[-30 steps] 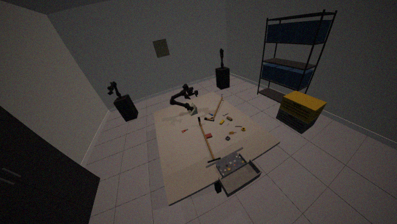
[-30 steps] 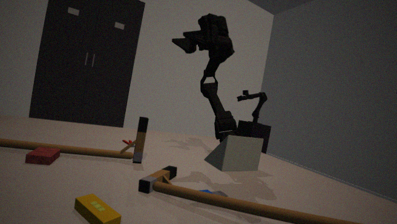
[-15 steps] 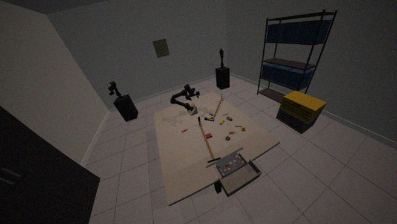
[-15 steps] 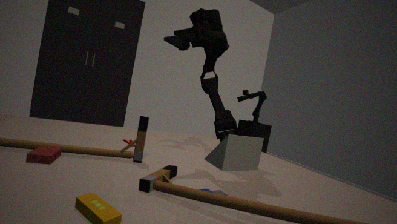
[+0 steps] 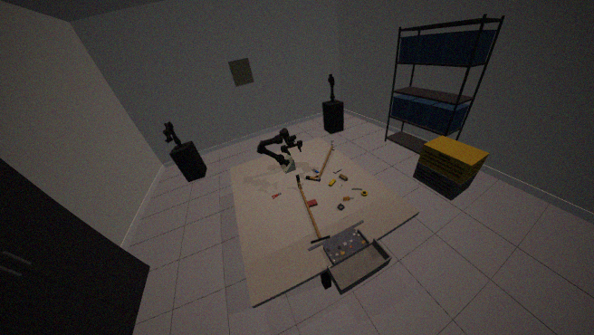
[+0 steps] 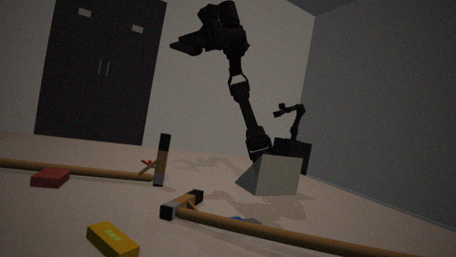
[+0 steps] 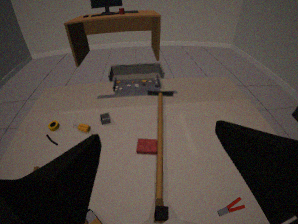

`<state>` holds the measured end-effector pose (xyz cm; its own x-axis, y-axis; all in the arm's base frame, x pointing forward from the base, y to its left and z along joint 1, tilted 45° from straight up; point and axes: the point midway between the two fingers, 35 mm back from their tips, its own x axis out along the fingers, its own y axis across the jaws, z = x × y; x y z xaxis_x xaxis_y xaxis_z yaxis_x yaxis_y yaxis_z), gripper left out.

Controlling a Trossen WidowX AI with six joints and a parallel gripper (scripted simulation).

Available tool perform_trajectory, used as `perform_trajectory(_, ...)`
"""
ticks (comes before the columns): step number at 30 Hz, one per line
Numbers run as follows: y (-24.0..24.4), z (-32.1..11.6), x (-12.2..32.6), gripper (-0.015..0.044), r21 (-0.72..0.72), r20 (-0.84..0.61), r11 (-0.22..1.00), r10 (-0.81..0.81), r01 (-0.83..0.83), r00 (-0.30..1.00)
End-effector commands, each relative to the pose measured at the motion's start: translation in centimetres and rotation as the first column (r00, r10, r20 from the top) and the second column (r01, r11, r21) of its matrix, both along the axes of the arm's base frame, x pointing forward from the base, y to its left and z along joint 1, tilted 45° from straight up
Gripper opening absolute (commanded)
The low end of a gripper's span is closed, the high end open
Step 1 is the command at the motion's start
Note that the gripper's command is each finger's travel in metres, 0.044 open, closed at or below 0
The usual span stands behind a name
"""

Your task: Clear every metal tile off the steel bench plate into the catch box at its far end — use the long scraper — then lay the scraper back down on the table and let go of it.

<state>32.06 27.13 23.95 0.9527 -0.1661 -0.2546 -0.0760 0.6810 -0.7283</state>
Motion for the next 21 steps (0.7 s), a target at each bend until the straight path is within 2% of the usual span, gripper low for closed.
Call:
perform_trajectory(1,-0.2,-0.5,1.5,0.044,0.003,-0.021,1.0,-0.029,0.029,0.999)
perform_trajectory(21,-2.5,-2.8,8.5,0.044,-0.003,-0.114,0.983,-0.185,0.186,0.976)
